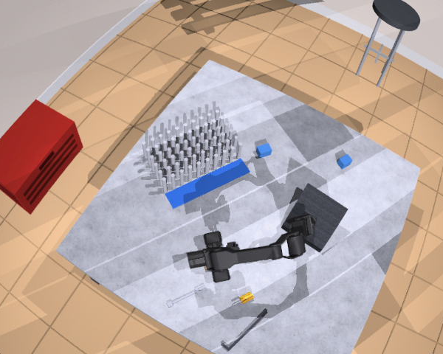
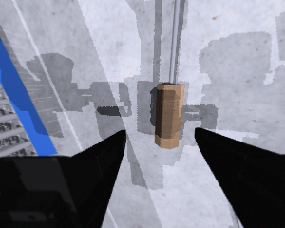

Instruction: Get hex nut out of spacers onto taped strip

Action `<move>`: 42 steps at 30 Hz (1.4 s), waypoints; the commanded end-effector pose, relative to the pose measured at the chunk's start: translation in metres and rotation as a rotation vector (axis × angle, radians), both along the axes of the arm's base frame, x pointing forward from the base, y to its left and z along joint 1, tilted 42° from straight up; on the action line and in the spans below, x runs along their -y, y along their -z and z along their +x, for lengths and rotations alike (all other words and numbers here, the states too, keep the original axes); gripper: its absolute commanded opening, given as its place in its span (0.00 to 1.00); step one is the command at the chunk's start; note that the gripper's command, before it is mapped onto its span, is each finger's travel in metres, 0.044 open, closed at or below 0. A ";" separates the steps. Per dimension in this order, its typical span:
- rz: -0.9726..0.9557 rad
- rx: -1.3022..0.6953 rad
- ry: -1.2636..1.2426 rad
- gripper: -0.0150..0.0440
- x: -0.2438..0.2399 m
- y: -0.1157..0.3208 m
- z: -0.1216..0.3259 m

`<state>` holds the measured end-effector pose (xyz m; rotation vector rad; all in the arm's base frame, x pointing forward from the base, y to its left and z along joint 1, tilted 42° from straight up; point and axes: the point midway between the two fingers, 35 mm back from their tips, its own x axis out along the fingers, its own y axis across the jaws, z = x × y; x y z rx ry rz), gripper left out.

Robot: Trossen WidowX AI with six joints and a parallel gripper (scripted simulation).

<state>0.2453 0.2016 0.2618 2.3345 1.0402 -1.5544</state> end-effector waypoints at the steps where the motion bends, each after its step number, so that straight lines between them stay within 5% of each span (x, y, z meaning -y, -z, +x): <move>1: 0.002 -0.006 0.001 0.73 -0.001 0.000 -0.001; 9: 0.002 -0.006 0.001 0.73 -0.001 0.000 -0.001; 15: 0.000 0.000 0.000 1.00 0.000 0.000 0.000; 18: -0.004 0.008 -0.014 1.00 0.000 0.000 0.000; 33: -0.373 0.677 -1.242 1.00 0.000 0.000 -0.002; 42: -0.491 0.864 -1.614 1.00 0.000 0.000 -0.002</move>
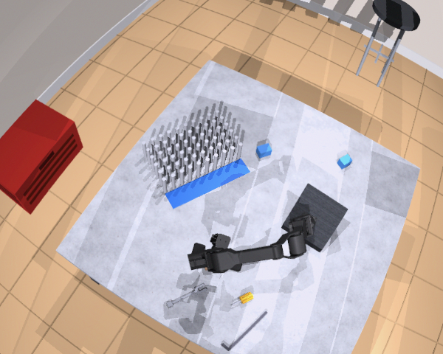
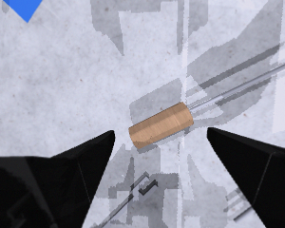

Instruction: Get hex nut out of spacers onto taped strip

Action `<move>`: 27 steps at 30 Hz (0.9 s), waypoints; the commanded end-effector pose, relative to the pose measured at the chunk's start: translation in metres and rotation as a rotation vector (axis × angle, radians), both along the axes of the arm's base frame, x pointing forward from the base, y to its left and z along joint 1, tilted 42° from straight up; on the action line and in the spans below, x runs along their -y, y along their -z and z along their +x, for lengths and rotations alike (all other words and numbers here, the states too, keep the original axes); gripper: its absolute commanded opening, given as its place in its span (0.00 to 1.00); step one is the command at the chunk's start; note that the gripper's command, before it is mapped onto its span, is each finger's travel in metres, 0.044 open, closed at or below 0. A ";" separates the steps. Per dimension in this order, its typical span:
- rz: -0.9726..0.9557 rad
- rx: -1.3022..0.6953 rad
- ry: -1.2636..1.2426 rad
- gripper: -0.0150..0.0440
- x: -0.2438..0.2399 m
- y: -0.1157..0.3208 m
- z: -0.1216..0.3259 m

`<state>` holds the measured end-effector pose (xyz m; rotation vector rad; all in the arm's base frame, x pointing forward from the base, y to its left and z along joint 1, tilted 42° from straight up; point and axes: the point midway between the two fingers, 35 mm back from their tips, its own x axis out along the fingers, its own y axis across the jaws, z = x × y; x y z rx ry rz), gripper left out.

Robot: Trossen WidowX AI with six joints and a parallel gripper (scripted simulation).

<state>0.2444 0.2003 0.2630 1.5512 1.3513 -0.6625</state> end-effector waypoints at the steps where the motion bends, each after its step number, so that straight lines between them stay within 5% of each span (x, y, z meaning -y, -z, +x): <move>1: -0.244 0.395 -0.737 1.00 -0.001 0.001 -0.001; 27: -0.603 0.920 -1.810 1.00 -0.002 0.000 -0.003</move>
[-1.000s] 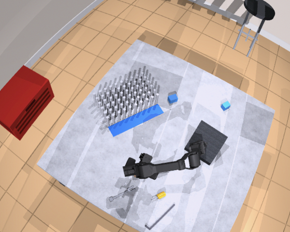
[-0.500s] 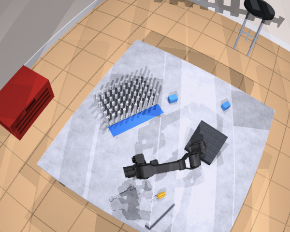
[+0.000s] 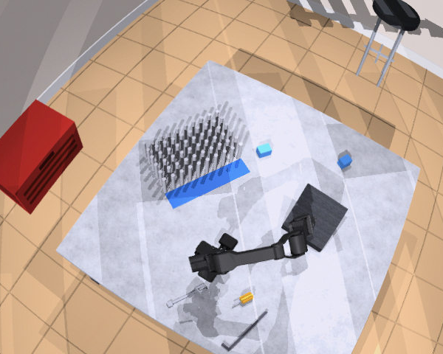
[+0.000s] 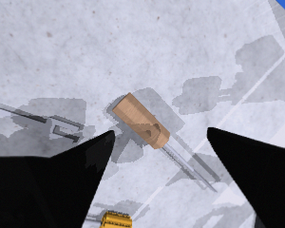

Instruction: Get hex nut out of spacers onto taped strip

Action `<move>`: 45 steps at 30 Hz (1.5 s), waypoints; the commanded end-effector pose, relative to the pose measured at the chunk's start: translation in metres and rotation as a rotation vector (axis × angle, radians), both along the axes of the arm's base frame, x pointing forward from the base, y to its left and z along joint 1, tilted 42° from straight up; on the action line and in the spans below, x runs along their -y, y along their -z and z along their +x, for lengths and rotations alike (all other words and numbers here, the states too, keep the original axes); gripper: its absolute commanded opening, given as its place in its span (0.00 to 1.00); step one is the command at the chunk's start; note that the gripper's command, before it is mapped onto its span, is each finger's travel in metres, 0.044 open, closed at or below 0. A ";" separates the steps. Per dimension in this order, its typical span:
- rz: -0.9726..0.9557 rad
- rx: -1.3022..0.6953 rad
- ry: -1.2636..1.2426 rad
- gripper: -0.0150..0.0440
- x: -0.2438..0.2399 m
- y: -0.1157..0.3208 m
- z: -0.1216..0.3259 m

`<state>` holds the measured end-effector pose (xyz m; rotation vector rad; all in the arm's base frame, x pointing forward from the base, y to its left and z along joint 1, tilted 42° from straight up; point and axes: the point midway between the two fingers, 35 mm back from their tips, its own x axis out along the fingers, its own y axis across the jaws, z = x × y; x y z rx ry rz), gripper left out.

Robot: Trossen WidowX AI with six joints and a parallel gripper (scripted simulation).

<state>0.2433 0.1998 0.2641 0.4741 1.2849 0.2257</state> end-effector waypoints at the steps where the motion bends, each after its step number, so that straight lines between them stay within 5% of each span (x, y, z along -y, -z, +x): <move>1: -0.271 0.376 -0.742 1.00 -0.002 0.001 -0.002; 45: -0.941 1.173 -2.571 1.00 -0.003 -0.001 -0.004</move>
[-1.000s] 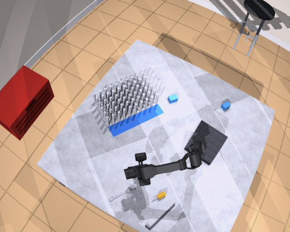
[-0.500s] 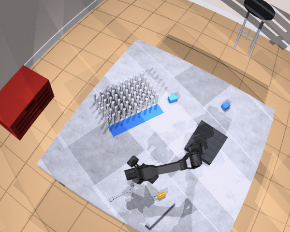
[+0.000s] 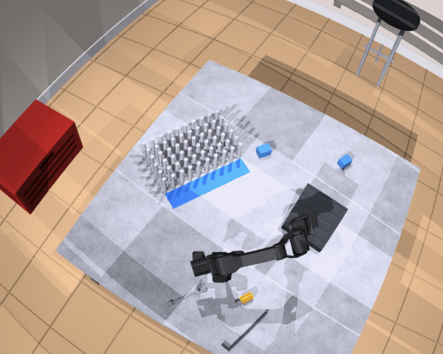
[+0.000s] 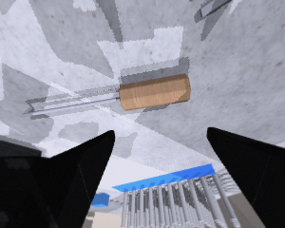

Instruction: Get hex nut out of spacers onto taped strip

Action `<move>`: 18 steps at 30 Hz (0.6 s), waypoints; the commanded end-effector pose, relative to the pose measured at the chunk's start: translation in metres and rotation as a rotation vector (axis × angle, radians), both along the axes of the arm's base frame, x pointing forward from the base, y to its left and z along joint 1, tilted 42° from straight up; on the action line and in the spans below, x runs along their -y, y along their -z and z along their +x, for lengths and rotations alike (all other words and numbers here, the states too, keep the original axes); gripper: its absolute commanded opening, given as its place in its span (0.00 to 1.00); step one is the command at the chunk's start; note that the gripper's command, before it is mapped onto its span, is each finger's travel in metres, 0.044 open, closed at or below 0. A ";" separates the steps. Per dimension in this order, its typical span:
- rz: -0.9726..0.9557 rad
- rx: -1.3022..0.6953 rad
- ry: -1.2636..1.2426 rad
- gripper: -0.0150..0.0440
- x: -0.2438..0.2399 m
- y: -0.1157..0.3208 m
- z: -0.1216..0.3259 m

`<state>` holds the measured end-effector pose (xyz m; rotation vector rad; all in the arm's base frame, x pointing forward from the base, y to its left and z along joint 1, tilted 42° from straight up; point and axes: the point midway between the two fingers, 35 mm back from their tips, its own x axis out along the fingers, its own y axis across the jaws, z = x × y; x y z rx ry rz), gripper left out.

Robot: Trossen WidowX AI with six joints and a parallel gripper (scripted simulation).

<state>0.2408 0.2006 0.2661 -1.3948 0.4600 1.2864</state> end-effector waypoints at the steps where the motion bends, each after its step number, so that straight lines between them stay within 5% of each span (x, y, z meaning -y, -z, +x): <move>1: -0.310 0.343 -0.740 1.00 -0.002 0.001 -0.002; 18: -0.599 0.640 -1.429 1.00 -0.003 0.000 -0.003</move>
